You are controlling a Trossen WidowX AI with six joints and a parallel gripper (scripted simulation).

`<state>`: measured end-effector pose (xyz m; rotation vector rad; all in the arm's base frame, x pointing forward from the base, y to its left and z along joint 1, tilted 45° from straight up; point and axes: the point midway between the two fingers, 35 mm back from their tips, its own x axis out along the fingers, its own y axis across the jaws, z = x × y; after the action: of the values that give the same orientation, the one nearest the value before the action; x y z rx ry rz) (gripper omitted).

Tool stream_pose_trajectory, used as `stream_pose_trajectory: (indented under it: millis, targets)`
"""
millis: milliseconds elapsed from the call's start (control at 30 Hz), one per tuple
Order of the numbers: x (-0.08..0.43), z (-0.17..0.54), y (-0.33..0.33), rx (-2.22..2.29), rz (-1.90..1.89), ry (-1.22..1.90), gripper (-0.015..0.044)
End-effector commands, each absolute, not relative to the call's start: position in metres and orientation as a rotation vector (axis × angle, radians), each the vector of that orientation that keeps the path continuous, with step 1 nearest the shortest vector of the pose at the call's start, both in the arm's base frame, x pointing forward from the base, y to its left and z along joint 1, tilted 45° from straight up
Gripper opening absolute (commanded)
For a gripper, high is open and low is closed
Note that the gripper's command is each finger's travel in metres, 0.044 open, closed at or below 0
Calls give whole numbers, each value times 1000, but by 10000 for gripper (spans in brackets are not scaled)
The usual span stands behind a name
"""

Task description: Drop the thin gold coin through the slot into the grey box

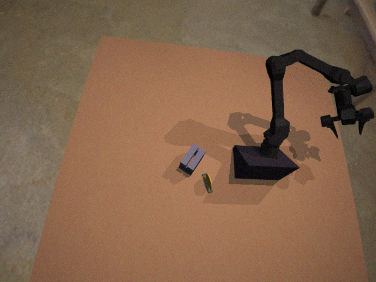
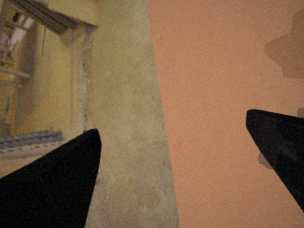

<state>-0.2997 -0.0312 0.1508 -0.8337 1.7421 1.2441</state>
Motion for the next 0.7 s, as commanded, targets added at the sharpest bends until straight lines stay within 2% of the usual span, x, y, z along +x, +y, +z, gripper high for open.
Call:
stream_pose_trajectory:
  millis: [0,133,267,667]
  targets:
    - [-300,151,-31,-837,1248,1740,374]
    - [-303,149,-37,-905,1338,1685,269]
    - [-305,159,-75,-1059,1569,1627,164]
    - [-276,198,-197,-1479,2281,1366,161]
